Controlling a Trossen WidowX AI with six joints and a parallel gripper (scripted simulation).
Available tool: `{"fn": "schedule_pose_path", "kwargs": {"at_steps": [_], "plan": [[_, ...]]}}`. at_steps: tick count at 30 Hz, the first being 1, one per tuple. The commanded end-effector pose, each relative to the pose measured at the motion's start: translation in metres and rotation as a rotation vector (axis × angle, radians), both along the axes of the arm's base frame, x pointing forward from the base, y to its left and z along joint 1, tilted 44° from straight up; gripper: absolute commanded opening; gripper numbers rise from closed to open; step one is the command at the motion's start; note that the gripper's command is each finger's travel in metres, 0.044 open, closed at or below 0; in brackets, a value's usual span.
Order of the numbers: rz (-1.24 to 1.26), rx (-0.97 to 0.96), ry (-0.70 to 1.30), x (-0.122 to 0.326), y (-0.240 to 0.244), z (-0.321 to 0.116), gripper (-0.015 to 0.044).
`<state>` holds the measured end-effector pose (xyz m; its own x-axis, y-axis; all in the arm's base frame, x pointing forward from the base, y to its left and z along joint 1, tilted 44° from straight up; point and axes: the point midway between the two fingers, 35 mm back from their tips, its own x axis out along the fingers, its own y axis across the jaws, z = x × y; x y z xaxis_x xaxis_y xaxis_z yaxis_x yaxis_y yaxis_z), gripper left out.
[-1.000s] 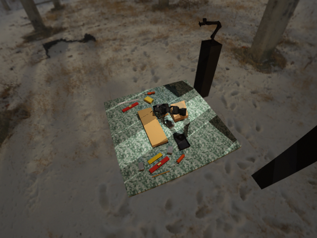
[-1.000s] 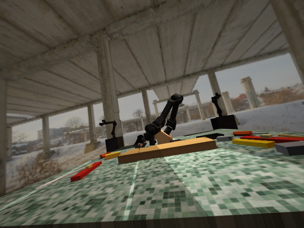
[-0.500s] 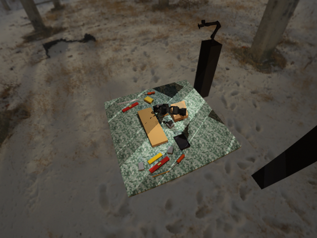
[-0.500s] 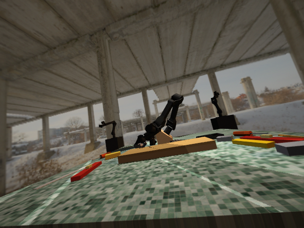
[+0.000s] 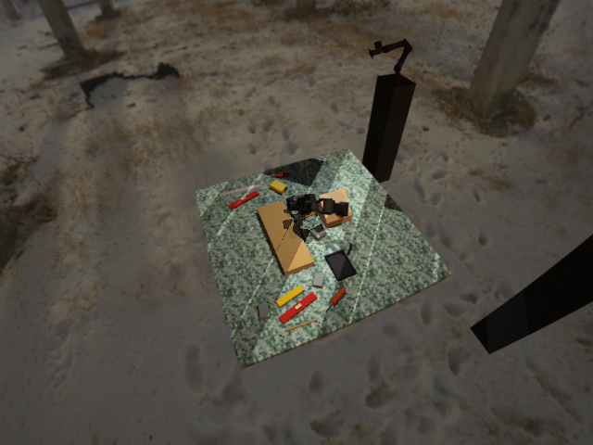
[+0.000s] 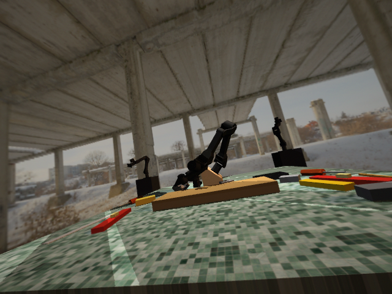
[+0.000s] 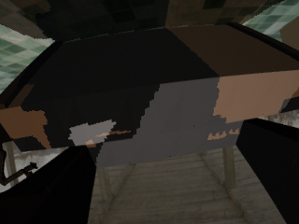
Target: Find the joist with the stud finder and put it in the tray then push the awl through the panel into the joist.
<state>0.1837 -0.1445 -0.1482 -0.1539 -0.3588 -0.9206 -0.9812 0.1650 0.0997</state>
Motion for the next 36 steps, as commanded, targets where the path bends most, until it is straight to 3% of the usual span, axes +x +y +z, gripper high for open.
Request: {"fn": "schedule_pose_path", "kwargs": {"at_steps": [1,36], "plan": [[0.004,0.018,-0.005,0.0010,0.0038,-0.0010,0.0378],[0.002,0.008,-0.002,0.0005,0.0018,-0.0004,0.0378]]}}
